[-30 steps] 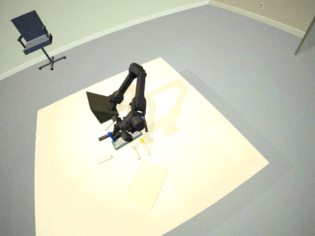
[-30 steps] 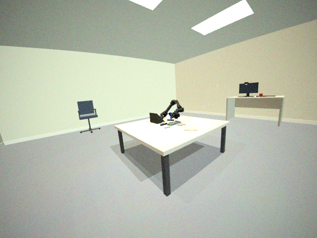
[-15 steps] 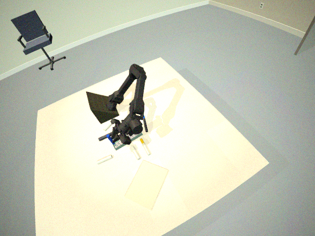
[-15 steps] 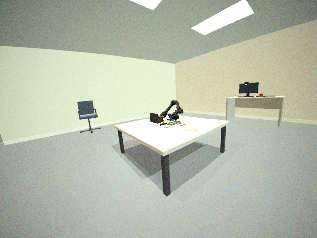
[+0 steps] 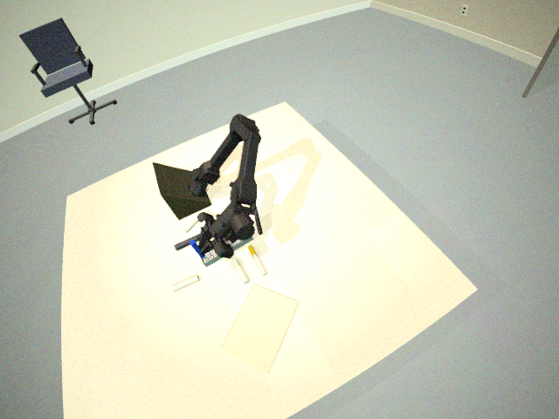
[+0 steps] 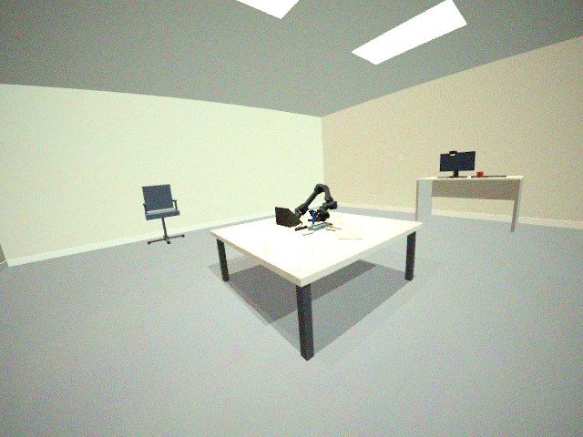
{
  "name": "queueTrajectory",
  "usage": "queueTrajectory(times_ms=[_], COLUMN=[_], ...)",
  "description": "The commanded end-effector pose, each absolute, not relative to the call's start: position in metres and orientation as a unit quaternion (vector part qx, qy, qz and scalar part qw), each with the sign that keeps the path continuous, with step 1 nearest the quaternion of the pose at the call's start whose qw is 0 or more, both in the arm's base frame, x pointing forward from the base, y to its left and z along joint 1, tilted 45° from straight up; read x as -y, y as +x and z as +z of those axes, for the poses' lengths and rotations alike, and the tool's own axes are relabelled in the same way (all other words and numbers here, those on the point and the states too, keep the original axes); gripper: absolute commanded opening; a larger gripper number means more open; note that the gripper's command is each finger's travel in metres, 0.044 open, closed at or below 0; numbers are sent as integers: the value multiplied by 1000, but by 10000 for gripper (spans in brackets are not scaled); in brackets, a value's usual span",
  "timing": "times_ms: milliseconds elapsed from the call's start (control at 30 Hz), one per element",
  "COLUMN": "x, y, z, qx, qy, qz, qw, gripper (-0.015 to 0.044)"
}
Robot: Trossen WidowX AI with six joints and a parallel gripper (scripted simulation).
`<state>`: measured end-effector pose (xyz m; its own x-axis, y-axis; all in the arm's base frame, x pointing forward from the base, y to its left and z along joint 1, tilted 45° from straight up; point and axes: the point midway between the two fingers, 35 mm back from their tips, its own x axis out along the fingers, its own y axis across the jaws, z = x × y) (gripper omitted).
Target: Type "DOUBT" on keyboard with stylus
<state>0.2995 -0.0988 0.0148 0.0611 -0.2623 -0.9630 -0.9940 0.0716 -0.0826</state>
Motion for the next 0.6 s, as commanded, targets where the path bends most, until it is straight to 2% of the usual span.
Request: queueTrajectory(times_ms=[0, 567], x=[97, 91], y=[300, 301], z=[12, 6], qx=[-564, -564], qy=[-558, -558], qz=[389, 389], qw=[469, 469], gripper=[81, 81])
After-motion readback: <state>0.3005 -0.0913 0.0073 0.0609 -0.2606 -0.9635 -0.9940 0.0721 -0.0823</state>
